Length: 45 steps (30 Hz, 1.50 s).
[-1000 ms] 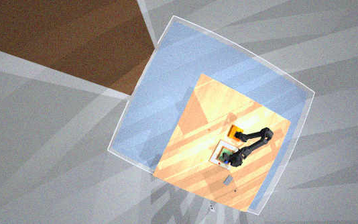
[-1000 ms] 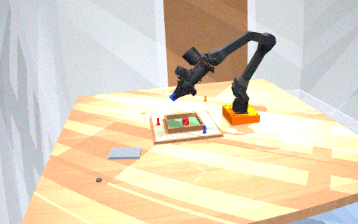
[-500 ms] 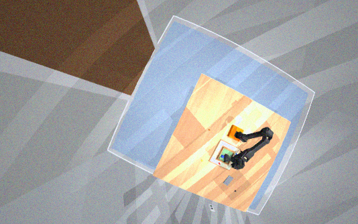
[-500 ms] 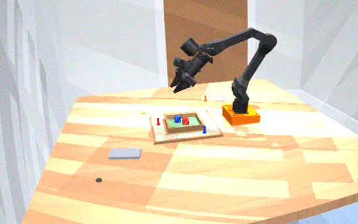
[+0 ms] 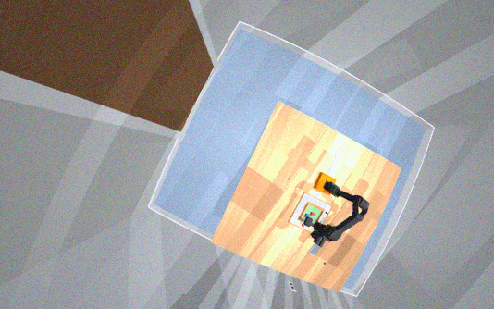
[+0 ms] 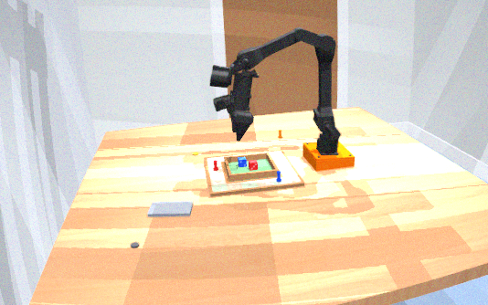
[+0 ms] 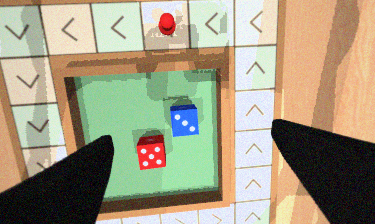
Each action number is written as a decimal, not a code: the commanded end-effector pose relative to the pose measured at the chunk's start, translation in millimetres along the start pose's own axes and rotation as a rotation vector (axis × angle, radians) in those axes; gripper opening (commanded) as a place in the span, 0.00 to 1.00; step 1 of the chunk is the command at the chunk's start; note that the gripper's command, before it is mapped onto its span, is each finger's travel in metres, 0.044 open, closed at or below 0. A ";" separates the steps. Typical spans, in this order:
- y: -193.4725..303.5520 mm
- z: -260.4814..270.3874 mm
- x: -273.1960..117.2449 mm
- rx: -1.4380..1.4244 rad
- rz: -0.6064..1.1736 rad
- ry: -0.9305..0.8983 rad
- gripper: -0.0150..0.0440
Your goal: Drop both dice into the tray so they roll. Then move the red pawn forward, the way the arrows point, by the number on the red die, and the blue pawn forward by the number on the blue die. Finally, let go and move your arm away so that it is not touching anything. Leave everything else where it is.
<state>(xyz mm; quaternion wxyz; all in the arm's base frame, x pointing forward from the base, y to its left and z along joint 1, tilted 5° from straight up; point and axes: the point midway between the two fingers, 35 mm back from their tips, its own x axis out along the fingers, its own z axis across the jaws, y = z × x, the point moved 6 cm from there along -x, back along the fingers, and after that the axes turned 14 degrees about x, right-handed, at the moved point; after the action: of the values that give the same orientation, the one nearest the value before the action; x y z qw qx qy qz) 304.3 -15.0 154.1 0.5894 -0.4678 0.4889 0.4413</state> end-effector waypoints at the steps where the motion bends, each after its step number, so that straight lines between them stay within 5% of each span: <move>1: -7.3 3.2 10.3 -0.020 0.142 0.049 1.00; 5: -4.7 2.2 7.1 -0.008 0.082 0.024 1.00; 14: -70.7 27.0 47.4 0.401 0.141 0.077 0.60; 45: -73.8 28.4 83.0 0.437 0.145 0.083 0.59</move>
<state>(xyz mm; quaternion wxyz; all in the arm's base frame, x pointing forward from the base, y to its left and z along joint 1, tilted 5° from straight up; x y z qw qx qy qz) 393.8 5.4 92.0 0.6265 -0.3121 0.6237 0.3479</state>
